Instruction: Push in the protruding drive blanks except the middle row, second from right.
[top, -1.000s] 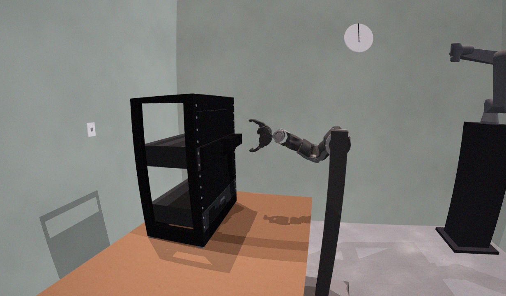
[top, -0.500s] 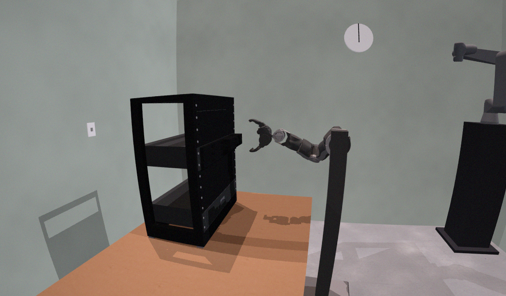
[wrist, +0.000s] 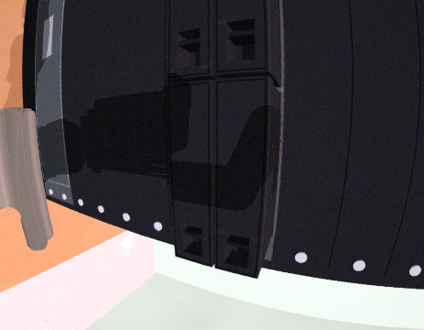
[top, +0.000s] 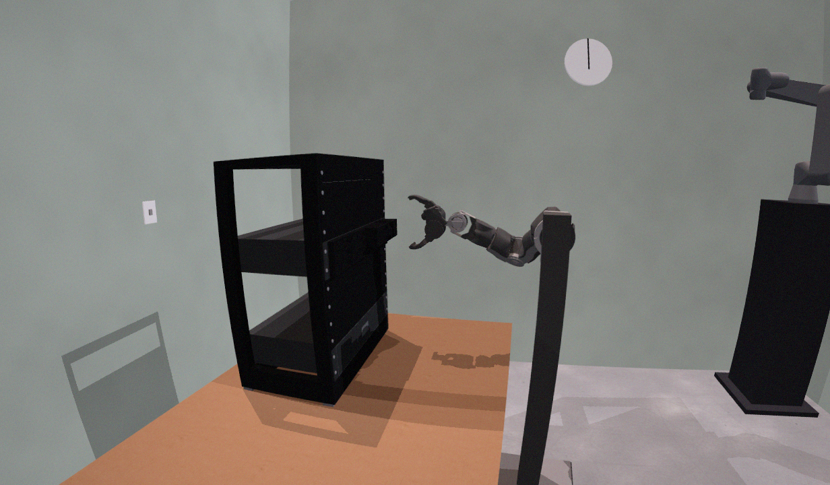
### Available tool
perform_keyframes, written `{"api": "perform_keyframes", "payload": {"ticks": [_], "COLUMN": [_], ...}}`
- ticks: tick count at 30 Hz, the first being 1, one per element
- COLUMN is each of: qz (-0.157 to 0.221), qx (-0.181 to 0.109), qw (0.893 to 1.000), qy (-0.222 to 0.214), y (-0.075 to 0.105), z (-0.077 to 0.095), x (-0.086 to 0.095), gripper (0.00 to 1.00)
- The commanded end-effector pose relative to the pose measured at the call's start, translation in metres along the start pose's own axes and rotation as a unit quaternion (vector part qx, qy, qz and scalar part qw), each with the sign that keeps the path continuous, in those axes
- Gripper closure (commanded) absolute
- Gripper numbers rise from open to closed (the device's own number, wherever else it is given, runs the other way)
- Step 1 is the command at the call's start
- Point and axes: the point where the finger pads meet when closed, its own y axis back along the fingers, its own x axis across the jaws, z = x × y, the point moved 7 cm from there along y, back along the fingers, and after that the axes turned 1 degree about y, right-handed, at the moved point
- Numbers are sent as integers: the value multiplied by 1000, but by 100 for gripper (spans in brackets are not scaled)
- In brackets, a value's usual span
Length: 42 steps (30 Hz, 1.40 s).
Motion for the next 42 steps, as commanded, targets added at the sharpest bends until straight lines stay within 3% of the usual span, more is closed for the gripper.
{"api": "perform_keyframes", "payload": {"ticks": [1, 34, 35, 42], "qz": [-1, -1, -1, -2], "qx": [3, 3, 3, 3], "qw": [1000, 1000, 1000, 1000], "qy": [1, 1, 1, 1], "y": [0, 0, 0, 0], "z": [-1, -1, -1, -1], "x": [0, 0, 0, 0], "gripper": [0, 0, 100, 100]}}
